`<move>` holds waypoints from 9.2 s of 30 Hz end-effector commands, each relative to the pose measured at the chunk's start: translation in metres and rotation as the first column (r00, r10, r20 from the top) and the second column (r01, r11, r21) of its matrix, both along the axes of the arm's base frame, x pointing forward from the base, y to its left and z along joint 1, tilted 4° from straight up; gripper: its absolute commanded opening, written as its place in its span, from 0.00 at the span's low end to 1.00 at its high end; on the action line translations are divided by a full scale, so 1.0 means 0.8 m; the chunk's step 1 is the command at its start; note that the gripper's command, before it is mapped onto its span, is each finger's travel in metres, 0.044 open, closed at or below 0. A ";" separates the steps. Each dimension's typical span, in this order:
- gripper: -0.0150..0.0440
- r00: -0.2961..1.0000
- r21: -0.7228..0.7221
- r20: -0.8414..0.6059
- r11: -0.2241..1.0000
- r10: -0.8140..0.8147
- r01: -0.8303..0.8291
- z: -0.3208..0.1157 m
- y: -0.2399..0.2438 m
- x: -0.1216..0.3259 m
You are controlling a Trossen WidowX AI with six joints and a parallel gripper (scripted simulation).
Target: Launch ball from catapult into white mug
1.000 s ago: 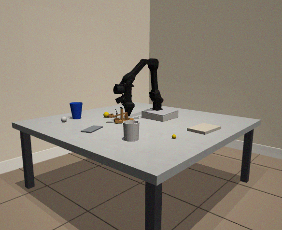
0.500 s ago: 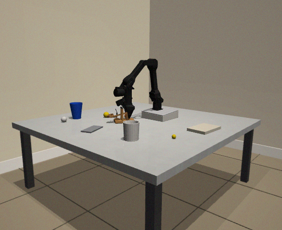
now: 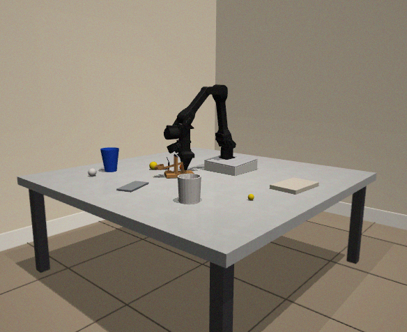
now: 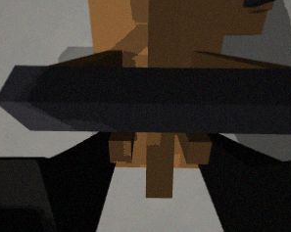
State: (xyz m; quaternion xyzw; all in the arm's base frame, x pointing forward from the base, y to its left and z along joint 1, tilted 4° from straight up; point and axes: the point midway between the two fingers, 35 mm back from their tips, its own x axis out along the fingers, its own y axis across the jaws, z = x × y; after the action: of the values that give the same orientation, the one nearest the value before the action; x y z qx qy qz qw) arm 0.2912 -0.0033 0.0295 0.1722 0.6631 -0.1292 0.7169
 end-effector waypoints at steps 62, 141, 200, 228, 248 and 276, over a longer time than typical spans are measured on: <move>0.25 0.765 0.051 -0.065 0.764 -0.641 0.644 0.024 0.261 -0.033; 1.00 0.827 -0.036 0.001 0.826 0.563 -0.562 0.122 0.257 -0.042; 1.00 -0.734 -0.138 -0.105 -0.741 0.671 -0.658 0.083 0.261 -0.040; 1.00 -0.747 -0.137 -0.107 -0.754 0.656 -0.643 0.030 0.264 -0.036; 0.87 -0.744 -0.146 -0.104 -0.750 0.660 -0.645 0.011 0.266 -0.035; 0.25 -0.640 -0.144 -0.089 -0.646 0.763 -0.750 0.073 0.262 -0.040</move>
State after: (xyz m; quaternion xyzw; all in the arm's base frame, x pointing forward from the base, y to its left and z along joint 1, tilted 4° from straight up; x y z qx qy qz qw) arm 0.2580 0.2051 0.0815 -0.5856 0.3777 0.5702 0.4350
